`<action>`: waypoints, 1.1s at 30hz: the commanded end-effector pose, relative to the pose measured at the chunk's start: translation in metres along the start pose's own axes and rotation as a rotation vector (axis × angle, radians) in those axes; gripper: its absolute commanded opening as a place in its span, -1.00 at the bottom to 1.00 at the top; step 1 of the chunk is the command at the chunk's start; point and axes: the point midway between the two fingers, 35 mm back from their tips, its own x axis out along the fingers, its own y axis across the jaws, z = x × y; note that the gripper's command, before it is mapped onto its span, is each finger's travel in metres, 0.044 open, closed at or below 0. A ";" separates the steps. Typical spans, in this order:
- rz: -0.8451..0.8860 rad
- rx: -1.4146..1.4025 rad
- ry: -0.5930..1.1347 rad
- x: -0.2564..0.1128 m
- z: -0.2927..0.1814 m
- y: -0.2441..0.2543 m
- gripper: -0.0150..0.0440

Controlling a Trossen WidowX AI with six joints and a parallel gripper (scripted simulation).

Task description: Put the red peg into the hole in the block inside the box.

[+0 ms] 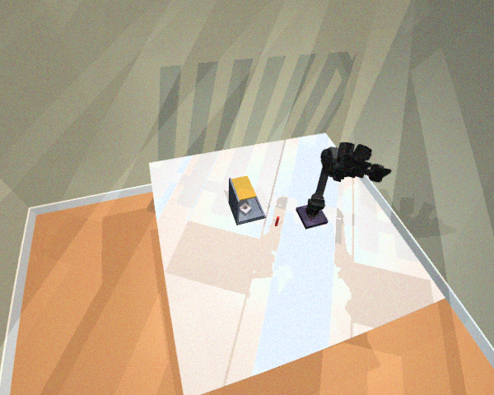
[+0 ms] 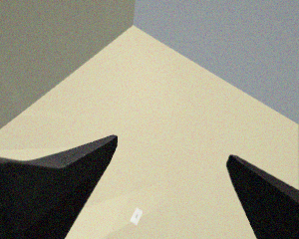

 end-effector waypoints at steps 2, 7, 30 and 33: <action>-0.064 0.152 0.111 -0.016 -0.028 -0.016 1.00; -0.140 0.289 0.203 -0.034 -0.053 -0.031 1.00; -0.722 0.894 0.431 -0.158 -0.145 -0.092 1.00; -0.811 0.977 0.425 -0.177 -0.153 -0.097 1.00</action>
